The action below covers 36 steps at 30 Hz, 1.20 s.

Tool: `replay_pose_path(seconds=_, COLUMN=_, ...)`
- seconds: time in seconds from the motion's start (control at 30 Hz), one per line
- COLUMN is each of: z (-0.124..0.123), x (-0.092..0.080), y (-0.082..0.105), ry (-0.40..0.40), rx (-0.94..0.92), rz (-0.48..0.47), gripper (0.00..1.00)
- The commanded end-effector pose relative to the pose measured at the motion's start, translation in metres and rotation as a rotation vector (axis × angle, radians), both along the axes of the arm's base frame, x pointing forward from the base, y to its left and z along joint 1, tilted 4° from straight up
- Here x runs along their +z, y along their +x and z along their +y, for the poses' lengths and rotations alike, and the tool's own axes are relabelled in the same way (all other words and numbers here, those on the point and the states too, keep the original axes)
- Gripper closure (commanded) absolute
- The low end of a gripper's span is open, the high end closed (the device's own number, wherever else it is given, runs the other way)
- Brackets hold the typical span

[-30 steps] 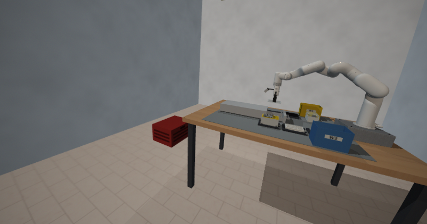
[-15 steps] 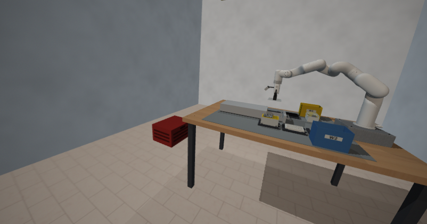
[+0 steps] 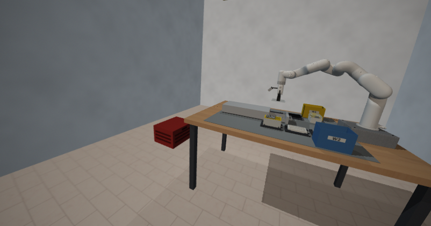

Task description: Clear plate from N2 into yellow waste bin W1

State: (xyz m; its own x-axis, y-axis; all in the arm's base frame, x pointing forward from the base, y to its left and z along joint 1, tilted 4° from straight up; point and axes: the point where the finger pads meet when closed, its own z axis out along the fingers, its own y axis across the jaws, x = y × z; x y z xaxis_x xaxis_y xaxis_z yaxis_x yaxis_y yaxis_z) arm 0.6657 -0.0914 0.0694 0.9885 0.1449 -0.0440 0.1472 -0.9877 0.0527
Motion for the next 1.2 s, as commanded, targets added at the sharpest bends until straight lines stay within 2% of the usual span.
replay_pose_path(seconds=0.0, z=-0.007, x=0.004, y=-0.01, ry=-0.001, rx=0.0, rz=-0.009, gripper=1.0)
replay_pose_path(seconds=0.07, z=-0.007, x=0.004, y=-0.01, ry=-0.001, rx=0.0, rz=-0.009, gripper=1.0)
replay_pose_path(seconds=1.17, z=-0.047, x=0.008, y=-0.079, ry=-0.001, rx=0.001, rz=-0.009, gripper=1.0)
